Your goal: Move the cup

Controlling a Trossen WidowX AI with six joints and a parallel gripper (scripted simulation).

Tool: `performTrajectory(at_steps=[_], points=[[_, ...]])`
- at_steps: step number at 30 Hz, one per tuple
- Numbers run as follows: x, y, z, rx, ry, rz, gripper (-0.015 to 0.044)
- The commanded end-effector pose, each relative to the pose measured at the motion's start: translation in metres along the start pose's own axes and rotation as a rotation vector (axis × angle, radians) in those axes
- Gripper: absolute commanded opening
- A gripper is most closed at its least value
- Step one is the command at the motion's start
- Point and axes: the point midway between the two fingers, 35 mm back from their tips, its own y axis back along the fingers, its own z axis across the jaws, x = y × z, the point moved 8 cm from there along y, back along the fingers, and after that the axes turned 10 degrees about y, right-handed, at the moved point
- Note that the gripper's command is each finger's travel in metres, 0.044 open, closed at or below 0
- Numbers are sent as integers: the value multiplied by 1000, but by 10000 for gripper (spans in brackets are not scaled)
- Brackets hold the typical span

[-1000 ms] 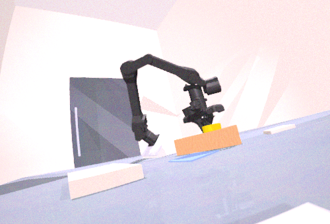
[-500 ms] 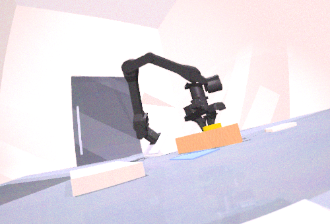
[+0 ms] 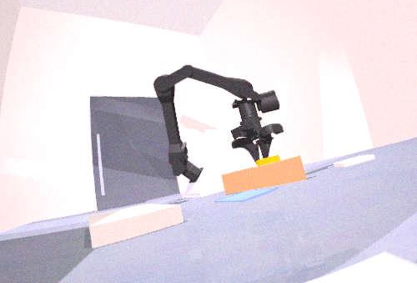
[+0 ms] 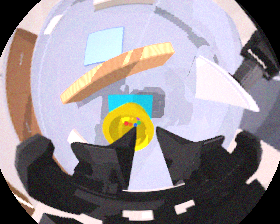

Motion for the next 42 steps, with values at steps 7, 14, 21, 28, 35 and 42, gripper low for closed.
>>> performTrajectory(at_steps=[7, 14, 21, 28, 35, 42], points=[[0, 17, 1, -5, -7, 6, 146], [0, 28, 0, -5, -5, 5, 146], [0, 29, -2, -1, 5, -2, 173], [0, 29, -2, -1, 5, -2, 356], [1, 45, -1, -2, 3, 1, 440], [0, 71, -1, -4, 0, 4, 440]])
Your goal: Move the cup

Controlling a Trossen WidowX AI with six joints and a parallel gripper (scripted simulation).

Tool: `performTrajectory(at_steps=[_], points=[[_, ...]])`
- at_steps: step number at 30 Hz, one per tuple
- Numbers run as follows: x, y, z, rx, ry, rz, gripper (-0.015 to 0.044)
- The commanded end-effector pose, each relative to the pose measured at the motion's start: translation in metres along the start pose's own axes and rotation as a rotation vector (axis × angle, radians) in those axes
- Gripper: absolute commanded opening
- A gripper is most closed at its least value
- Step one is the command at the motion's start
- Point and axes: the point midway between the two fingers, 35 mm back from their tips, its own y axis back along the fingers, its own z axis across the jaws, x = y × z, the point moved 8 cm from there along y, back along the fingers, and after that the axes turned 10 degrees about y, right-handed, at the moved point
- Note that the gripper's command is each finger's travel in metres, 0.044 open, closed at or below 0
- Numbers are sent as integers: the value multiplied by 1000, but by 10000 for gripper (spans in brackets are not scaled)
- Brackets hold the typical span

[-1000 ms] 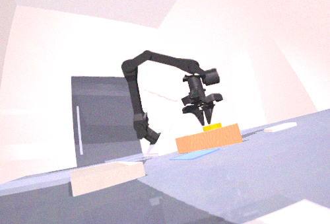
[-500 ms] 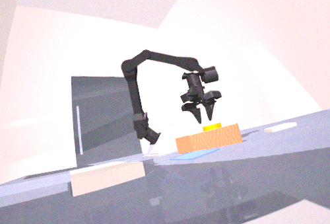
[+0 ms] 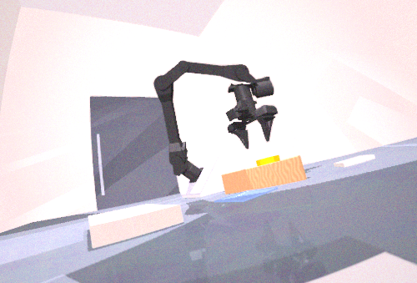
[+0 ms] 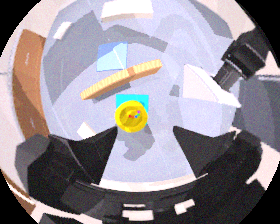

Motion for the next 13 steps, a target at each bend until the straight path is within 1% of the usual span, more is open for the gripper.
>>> performTrajectory(at_steps=[1, 7, 13], points=[[0, 16, 0, -3, -9, 8, 440], [-1, 34, 0, -4, -12, 9, 440], [-1, 31, 0, -6, -4, 6, 440]])
